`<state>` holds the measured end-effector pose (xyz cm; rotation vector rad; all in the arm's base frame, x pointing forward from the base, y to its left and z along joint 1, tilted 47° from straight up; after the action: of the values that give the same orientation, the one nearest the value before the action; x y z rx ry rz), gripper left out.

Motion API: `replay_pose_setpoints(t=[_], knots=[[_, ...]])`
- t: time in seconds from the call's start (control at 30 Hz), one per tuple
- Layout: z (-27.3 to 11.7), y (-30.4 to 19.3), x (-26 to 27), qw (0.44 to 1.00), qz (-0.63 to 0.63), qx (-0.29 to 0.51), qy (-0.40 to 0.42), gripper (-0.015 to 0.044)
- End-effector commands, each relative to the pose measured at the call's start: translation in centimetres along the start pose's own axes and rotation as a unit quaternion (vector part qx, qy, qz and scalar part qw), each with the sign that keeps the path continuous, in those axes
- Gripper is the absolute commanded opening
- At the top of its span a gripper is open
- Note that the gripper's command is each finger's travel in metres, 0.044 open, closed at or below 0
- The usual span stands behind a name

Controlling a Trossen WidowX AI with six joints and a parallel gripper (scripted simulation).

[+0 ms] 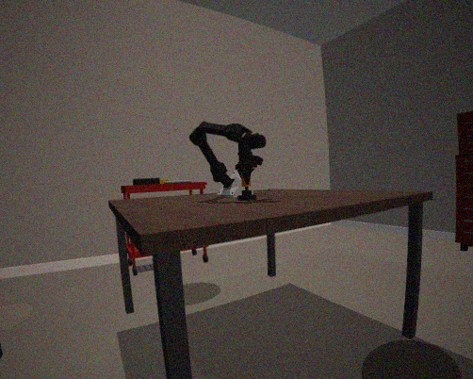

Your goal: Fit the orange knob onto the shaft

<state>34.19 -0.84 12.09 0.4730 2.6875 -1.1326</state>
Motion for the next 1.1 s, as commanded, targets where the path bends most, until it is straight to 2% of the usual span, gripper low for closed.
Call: replay_pose_setpoints(t=[0.0, 0.23, 0.47, 1.07], knots=[[0.01, -0.07, -0.05, 1.000, -0.002, 0.001, -0.002, 0.0000], [-0.47, -0.16, -0.14, 1.000, -0.006, 0.001, -0.002, 0.0000], [-0.57, -0.10, -0.34, 0.994, -0.106, 0.001, -0.002, 0.0000], [-0.30, 0.10, -0.59, 0.994, -0.106, 0.001, -0.002, 0.0000]])
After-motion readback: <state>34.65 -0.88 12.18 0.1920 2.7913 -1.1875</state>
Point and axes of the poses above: the point midway between the two fingers, 35 mm back from their tips, its own z axis out along the fingers, its own x axis across the jaws, y = z × x, the point moved 3 cm from there along -z, back along the fingers, and after that the axes turned 2 degrees about z, right-handed, at the moved point
